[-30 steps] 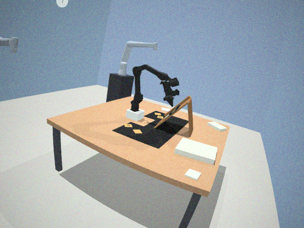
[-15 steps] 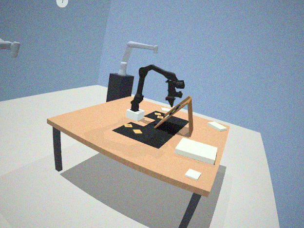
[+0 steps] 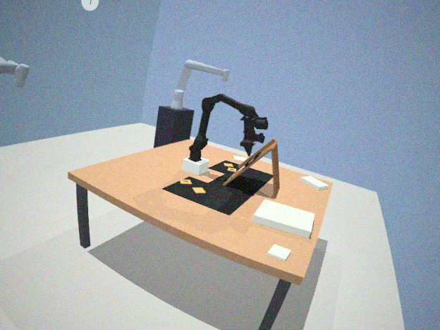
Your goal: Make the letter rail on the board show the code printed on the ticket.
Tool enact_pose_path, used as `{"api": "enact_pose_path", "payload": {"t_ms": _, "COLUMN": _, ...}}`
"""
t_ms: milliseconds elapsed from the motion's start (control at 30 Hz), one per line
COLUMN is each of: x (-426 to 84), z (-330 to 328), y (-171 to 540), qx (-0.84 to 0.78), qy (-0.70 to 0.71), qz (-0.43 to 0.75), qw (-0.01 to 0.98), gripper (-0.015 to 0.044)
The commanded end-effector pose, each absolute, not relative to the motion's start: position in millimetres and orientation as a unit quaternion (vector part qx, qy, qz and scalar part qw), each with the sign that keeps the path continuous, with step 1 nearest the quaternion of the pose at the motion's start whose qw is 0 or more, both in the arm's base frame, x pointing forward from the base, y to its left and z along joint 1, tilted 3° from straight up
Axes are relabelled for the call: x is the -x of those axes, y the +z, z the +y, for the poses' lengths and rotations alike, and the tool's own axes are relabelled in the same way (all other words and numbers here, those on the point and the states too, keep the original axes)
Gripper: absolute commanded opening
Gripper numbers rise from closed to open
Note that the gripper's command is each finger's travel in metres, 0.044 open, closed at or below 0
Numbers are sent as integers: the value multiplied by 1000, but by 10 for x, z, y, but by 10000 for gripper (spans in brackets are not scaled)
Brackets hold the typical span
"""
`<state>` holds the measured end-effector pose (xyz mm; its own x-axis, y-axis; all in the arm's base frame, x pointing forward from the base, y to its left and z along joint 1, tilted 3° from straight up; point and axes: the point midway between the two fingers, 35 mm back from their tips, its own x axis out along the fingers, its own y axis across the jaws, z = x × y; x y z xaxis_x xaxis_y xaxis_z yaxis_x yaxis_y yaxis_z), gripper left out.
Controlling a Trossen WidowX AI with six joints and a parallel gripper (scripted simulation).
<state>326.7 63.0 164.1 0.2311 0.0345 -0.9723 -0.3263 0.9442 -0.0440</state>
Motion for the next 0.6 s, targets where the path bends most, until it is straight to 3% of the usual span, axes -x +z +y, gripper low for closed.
{"api": "enact_pose_path", "payload": {"t_ms": 0, "x": -3294, "z": 630, "y": 1610, "qx": 122, "qy": 116, "qz": 610, "qw": 774, "gripper": 0}}
{"api": "enact_pose_path", "payload": {"t_ms": 567, "x": -3362, "z": 640, "y": 1561, "qx": 122, "qy": 116, "qz": 610, "qw": 774, "gripper": 0}}
